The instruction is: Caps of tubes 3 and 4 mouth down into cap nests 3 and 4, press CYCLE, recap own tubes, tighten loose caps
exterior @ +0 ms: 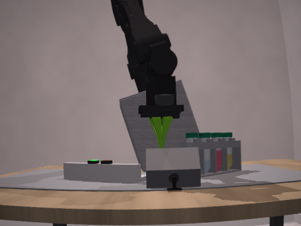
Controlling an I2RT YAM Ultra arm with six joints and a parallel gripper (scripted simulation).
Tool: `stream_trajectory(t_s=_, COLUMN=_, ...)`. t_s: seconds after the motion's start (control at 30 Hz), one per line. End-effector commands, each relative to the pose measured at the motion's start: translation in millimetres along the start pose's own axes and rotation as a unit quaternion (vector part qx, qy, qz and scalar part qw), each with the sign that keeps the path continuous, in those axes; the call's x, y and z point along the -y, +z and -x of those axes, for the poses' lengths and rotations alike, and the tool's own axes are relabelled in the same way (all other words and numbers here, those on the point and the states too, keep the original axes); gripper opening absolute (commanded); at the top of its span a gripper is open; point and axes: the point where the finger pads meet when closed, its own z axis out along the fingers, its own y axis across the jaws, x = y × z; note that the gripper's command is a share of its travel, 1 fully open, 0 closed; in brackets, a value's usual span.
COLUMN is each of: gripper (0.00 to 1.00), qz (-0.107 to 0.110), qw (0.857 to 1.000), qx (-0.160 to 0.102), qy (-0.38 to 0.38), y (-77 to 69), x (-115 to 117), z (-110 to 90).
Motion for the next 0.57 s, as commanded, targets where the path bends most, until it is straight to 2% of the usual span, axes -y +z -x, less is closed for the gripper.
stream_trajectory(t_s=0.0, gripper=0.00, qz=0.000, qw=1.000, qx=0.008, qy=0.000, y=-4.2, x=-0.1, z=5.2)
stream_trajectory(t_s=0.53, gripper=0.00, qz=0.000, qw=1.000, qx=0.008, qy=0.000, y=5.8, x=-0.1, z=5.2)
